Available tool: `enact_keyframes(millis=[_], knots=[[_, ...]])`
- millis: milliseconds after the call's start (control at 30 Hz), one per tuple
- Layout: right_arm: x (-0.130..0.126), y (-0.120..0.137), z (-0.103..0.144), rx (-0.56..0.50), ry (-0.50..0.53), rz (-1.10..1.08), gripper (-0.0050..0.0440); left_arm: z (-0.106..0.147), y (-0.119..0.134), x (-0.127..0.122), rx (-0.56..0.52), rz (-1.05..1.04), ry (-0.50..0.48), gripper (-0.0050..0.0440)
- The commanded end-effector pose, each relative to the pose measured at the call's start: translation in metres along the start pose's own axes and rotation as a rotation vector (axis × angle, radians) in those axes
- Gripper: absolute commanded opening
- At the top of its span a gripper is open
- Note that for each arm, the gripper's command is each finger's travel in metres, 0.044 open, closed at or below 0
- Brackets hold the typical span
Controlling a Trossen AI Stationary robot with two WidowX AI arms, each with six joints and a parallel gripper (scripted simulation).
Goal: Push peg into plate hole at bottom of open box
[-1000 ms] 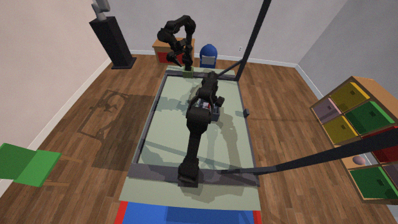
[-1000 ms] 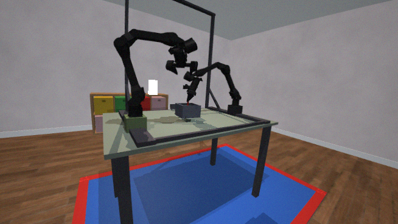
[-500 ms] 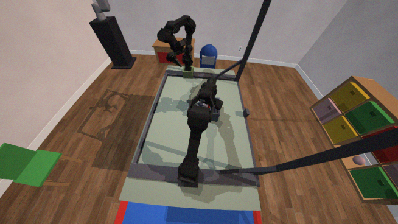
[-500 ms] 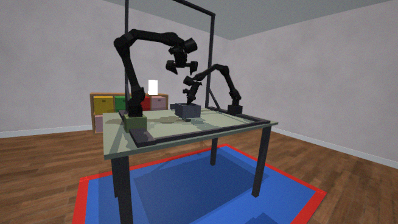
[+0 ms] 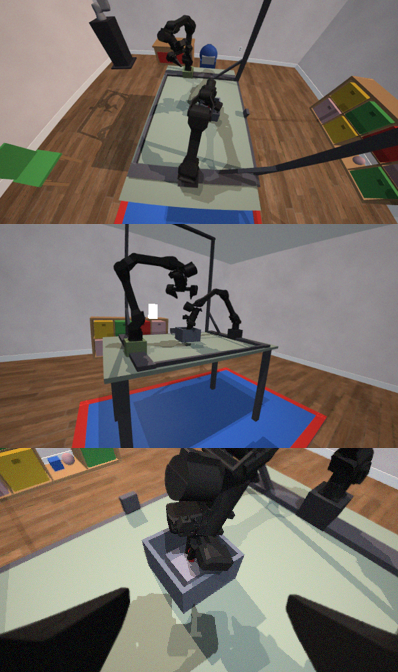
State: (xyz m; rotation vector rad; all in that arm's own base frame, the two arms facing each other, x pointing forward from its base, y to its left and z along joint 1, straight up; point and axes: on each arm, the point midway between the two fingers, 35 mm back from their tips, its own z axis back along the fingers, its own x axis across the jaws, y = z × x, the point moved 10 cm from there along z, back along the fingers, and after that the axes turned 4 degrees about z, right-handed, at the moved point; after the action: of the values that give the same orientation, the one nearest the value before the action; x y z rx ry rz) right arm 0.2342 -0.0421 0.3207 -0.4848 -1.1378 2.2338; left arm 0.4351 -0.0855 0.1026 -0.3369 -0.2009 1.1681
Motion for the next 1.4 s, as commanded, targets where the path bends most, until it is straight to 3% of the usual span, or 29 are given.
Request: enact_keyframes(millis=[0,400,700,833,933,1033,1267,1367], knots=[[0.001,-0.004,0.003,-0.008,0.010,0.017,0.0440,-0.008,0.005,0.001,0.010,0.007,-0.002,0.0027],[0.001,-0.004,0.003,-0.008,0.010,0.017,0.0440,0.011,-0.009,0.000,-0.026,0.003,-0.009,0.0027],[0.001,-0.004,0.003,-0.008,0.010,0.017,0.0440,0.010,-0.007,0.000,-0.021,0.002,-0.007,0.0027],[0.001,-0.004,0.003,-0.008,0.010,0.017,0.0440,0.009,-0.006,0.000,-0.017,0.001,-0.005,0.0110],[0.001,-0.004,0.003,-0.008,0.010,0.017,0.0440,0.009,-0.006,0.000,-0.017,0.001,-0.005,0.0110],[0.001,-0.004,0.003,-0.008,0.010,0.017,0.0440,0.013,-0.007,0.000,-0.021,0.002,-0.007,0.0170],[0.001,-0.004,0.003,-0.008,0.010,0.017,0.0440,0.032,-0.006,0.001,-0.028,0.000,-0.008,0.0170],[0.001,-0.004,0.003,-0.008,0.010,0.017,0.0440,0.040,-0.006,0.001,-0.027,-0.001,-0.007,0.0242]])
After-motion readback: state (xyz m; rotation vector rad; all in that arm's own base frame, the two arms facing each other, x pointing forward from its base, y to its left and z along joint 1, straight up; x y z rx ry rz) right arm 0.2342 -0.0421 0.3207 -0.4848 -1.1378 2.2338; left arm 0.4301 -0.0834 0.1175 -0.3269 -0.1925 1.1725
